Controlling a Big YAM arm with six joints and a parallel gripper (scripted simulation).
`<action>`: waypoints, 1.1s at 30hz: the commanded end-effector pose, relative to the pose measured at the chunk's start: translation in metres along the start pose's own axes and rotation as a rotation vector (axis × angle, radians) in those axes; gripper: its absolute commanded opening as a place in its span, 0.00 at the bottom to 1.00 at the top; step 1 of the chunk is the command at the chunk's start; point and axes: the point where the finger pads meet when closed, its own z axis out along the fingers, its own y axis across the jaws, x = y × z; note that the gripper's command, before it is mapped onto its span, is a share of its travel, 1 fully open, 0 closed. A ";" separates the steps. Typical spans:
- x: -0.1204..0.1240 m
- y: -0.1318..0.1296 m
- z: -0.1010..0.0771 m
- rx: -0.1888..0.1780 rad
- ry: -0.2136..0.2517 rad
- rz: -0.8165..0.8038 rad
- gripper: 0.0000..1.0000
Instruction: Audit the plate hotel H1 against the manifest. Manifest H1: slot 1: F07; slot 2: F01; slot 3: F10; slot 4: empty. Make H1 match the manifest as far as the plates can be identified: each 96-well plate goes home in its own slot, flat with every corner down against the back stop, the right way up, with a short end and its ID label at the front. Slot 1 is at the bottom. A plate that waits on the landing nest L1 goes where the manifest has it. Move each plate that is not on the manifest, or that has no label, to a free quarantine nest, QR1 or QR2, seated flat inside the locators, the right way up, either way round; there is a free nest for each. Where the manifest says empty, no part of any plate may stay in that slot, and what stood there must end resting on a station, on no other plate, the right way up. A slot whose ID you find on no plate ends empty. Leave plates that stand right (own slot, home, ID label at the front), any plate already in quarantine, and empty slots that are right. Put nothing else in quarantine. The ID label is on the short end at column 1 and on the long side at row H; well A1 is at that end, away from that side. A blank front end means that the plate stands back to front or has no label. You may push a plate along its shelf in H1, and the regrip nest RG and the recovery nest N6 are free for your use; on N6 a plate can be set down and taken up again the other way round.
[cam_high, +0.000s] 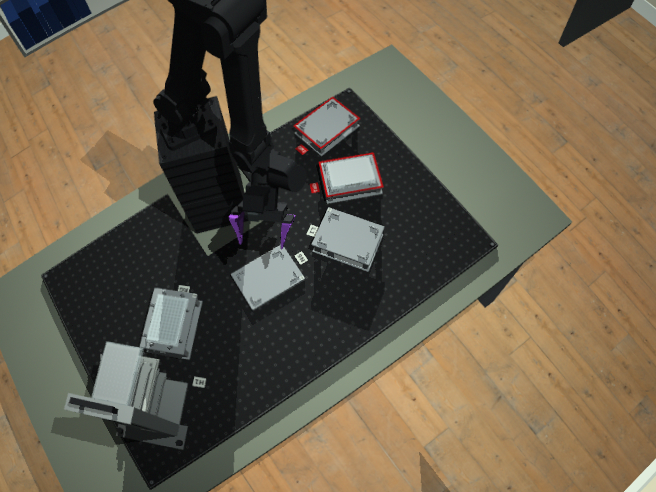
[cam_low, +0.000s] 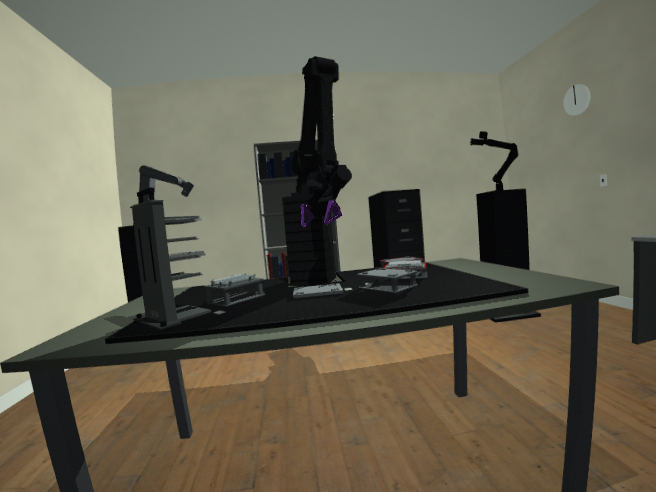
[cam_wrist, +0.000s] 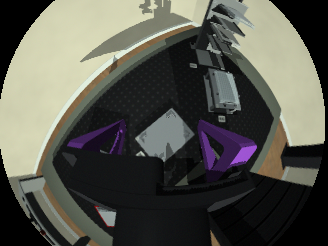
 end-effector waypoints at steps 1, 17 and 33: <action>-0.015 0.001 -0.010 -0.005 -0.013 0.033 1.00; -0.034 -0.025 0.015 -0.002 -0.009 0.014 1.00; -0.058 -0.058 0.038 -0.003 -0.012 0.014 1.00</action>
